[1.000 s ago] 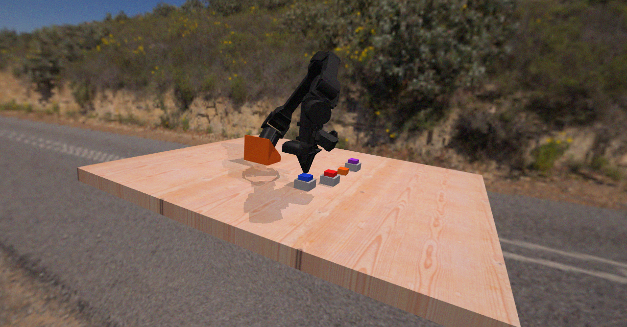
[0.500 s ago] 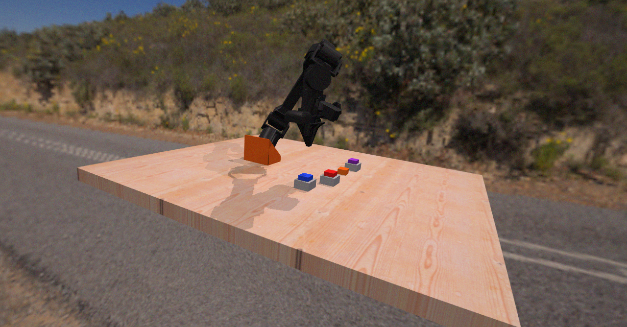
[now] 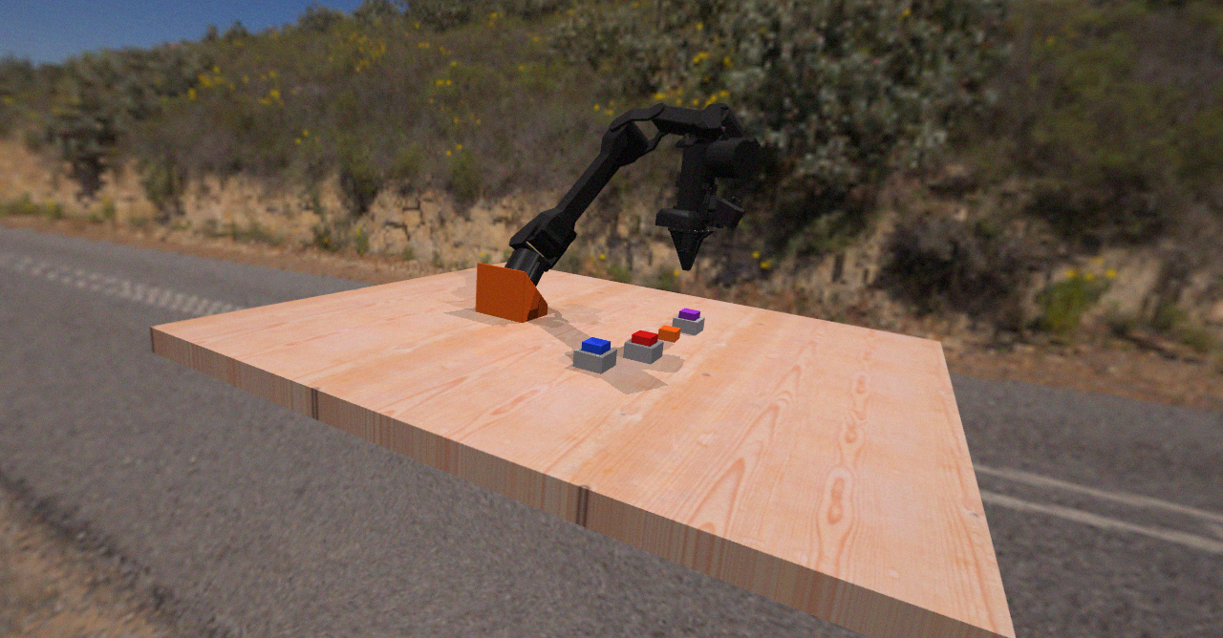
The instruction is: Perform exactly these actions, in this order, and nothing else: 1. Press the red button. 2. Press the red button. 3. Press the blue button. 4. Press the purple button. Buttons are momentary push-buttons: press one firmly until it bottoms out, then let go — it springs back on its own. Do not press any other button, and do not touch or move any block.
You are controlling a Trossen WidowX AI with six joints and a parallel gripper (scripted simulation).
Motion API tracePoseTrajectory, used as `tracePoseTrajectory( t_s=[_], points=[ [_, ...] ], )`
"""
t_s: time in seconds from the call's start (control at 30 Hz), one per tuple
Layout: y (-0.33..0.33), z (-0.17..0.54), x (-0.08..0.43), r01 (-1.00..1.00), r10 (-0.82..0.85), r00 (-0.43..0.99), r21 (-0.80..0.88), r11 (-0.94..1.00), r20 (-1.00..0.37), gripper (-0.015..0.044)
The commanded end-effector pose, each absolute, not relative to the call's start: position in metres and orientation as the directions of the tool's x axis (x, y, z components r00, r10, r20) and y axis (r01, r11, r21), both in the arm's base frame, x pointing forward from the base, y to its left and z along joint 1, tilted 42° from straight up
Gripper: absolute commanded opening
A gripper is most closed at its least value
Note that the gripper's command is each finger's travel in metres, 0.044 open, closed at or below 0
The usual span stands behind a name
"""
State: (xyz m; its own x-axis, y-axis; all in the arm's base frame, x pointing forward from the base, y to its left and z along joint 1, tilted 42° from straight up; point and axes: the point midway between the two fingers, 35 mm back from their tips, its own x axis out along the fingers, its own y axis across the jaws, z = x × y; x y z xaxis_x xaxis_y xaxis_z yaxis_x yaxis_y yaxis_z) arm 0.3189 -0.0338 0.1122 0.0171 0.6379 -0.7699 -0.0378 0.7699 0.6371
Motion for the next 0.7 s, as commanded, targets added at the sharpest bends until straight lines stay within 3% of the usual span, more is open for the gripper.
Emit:
tracePoseTrajectory(
  t_s=[0.0,0.3,0.67],
  points=[
    [0.021,0.156,0.308,-0.031,0.660,0.011,0.660,0.751,-0.751,0.0020],
    [0.046,0.174,0.299,-0.034,0.672,0.006,0.672,0.740,-0.740,0.0020],
    [0.087,0.129,0.299,-0.035,0.674,0.007,0.673,0.738,-0.739,0.0020]
  ],
)
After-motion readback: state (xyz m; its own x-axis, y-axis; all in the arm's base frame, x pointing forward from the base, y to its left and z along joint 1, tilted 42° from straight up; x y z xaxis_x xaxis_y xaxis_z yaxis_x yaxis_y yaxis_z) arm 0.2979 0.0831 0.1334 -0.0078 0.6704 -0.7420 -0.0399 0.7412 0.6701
